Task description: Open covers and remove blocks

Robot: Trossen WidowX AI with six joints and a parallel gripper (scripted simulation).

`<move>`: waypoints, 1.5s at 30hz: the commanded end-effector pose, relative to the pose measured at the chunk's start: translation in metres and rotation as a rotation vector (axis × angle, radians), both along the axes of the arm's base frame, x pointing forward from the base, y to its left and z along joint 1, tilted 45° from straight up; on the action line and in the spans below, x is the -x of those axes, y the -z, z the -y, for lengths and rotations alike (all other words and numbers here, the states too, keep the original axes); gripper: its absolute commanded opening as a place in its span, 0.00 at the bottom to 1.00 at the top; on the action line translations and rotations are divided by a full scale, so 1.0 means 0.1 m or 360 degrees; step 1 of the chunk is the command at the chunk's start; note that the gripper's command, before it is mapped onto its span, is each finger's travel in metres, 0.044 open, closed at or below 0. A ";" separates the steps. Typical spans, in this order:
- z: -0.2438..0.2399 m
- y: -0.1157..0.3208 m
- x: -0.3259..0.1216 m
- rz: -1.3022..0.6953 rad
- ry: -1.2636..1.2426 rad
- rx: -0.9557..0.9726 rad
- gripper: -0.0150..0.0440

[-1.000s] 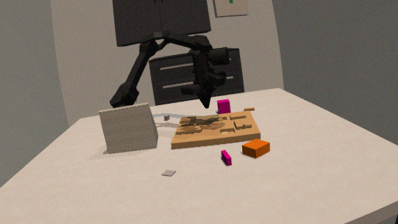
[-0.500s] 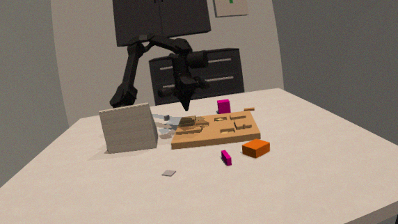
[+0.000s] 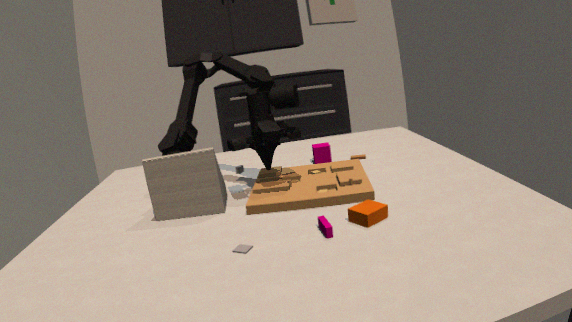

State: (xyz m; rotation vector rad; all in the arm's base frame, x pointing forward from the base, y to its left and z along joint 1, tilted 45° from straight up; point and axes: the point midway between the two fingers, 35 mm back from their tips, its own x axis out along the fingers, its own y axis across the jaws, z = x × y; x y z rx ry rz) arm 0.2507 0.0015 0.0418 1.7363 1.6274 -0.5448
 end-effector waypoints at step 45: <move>-0.34 0.21 0.00 0.0347 -0.0356 0.0047 0.25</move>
